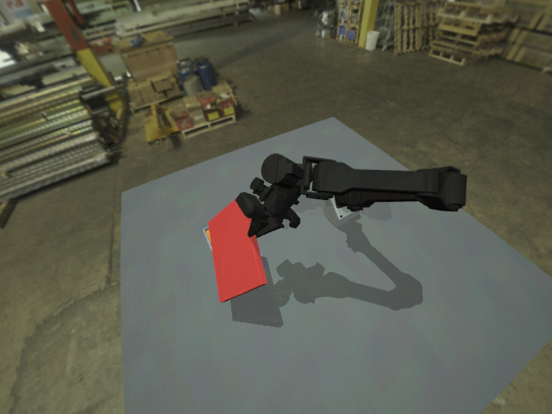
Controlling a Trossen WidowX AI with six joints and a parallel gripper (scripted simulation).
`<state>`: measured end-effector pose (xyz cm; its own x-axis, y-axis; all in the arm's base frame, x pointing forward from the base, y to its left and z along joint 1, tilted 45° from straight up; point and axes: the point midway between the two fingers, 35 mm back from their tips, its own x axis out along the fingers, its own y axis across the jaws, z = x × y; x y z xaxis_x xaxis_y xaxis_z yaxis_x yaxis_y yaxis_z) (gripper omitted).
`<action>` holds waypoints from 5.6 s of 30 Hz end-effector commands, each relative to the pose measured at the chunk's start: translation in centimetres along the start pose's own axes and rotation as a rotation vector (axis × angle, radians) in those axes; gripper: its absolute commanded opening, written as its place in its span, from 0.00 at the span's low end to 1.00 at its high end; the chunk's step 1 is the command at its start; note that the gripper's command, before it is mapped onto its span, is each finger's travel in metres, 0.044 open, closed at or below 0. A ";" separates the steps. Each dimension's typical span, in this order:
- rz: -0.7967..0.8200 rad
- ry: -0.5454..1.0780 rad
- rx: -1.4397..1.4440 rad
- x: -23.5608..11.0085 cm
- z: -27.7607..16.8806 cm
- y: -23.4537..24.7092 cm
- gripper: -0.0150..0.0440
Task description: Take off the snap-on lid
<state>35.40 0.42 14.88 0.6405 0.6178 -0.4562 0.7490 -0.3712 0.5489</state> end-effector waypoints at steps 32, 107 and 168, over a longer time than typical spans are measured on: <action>0.006 -0.005 0.000 -0.2 -7.1 0.0 0.25; 0.010 0.001 0.003 -0.6 -22.3 -0.2 0.25; 0.012 0.006 0.005 1.6 -24.8 -3.2 0.25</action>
<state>29.69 19.73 29.89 0.6373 0.6254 -0.4502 0.7508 -0.3723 0.5456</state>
